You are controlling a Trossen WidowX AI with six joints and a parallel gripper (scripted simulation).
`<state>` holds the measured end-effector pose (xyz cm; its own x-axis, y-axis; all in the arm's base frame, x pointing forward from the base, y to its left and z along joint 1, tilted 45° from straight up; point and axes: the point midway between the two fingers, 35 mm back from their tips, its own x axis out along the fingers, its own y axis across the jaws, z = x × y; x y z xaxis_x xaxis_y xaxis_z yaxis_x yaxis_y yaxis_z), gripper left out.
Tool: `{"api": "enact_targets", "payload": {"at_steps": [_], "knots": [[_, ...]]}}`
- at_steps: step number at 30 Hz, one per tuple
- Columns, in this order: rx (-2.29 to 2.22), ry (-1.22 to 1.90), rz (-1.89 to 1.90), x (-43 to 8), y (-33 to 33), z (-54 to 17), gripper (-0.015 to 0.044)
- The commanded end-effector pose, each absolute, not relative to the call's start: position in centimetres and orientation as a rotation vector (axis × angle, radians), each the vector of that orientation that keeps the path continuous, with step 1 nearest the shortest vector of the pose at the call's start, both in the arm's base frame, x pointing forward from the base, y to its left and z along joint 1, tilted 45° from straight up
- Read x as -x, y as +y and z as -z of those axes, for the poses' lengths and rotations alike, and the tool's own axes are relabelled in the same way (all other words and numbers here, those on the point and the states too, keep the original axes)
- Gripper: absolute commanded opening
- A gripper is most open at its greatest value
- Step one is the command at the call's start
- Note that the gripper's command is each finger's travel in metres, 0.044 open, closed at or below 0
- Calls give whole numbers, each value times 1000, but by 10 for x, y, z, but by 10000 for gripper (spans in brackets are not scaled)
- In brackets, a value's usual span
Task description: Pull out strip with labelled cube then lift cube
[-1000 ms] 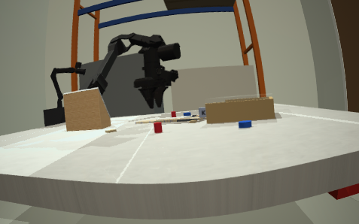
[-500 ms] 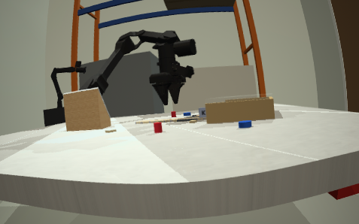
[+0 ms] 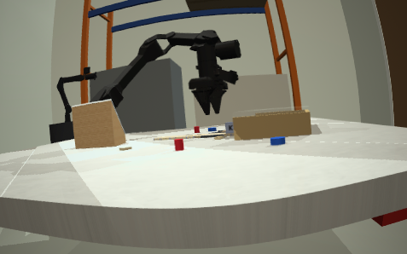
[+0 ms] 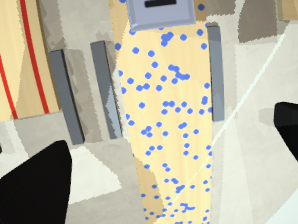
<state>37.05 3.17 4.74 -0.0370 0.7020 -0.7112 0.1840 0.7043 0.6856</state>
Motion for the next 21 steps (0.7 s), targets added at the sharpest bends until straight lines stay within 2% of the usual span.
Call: {"api": "enact_targets", "payload": {"at_steps": [1, 12, 19, 21], "knots": [[-742, 1590, -484, -385, 29, -45, 440], [-741, 1588, -484, -422, 21, -41, 440], [-741, 1588, -484, -423, 27, -34, 256], [-741, 1588, -484, -423, 30, -32, 250]]}}
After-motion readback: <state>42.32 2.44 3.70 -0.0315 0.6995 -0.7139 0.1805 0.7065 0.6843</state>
